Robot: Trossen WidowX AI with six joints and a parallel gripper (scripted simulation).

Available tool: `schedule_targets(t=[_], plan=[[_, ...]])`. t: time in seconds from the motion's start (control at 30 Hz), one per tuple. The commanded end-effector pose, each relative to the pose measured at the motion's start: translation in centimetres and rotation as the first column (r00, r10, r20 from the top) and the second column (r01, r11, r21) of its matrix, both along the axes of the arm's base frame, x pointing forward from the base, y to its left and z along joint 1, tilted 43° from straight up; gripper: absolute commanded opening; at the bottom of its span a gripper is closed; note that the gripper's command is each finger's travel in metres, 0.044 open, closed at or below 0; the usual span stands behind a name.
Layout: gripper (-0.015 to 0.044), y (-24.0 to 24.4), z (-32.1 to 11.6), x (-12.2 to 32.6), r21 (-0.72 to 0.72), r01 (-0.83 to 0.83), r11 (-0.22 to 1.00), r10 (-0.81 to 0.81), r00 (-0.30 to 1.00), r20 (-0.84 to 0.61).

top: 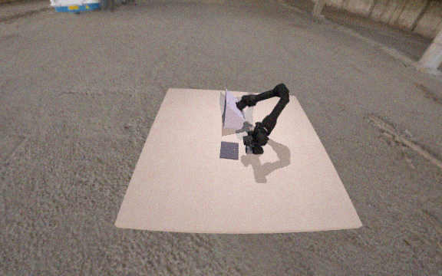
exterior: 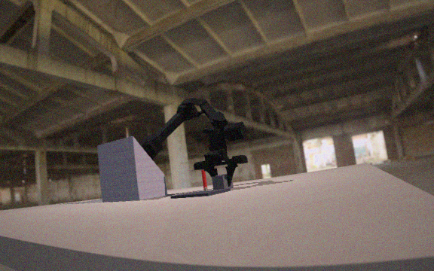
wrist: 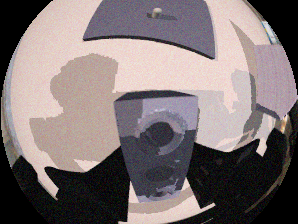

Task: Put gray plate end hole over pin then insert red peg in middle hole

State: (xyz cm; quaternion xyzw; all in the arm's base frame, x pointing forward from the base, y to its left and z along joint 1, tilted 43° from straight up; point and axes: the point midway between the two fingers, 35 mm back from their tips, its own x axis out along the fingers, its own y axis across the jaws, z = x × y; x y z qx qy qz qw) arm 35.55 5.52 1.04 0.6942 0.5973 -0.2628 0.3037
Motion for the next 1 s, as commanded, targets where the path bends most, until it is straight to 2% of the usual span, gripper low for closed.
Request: schedule_targets(t=[0.0,0.97], plan=[[0.0005,0.1,0.0,0.0,0.004,0.002,1.000,-0.002,1.000,-0.003],[0.0000,-5.0,5.7,-0.5,-0.008,0.002,1.000,-0.003,1.000,-0.005]])
